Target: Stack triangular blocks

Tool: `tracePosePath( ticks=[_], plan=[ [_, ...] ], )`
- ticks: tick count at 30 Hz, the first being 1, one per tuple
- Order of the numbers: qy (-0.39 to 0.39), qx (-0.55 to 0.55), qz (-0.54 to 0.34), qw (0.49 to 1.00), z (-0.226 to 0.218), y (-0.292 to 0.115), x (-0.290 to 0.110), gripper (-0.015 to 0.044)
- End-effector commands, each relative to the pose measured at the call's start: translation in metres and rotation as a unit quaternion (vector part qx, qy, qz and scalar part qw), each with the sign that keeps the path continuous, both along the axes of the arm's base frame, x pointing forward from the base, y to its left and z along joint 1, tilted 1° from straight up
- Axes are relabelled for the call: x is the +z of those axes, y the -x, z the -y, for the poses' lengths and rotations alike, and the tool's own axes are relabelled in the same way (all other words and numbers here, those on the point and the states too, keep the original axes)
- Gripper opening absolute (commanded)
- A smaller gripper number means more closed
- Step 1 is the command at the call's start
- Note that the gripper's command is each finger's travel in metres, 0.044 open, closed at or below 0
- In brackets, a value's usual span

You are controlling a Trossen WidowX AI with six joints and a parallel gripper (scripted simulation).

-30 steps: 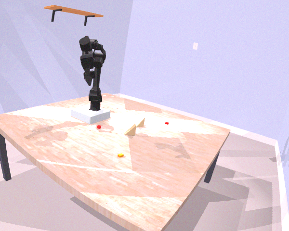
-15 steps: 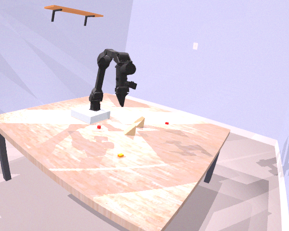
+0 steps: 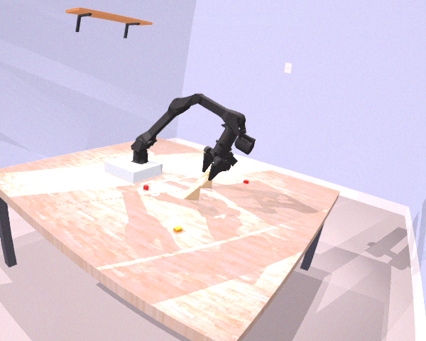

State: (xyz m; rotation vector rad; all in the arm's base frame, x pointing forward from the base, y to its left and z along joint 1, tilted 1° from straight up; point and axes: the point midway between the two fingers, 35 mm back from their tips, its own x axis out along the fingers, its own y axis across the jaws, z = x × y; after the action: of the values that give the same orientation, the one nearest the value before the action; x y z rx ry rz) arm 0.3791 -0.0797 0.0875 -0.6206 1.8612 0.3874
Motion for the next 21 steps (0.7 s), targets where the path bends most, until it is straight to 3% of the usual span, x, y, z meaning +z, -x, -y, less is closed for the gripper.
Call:
tracePosePath(
  ticks=[1,21],
  plan=[
    [0.021,-0.011,-0.002,1.0,0.0,-0.002,0.002,0.044],
    [0.021,-0.011,-0.006,1.0,0.006,0.004,-0.02,0.044]
  ],
)
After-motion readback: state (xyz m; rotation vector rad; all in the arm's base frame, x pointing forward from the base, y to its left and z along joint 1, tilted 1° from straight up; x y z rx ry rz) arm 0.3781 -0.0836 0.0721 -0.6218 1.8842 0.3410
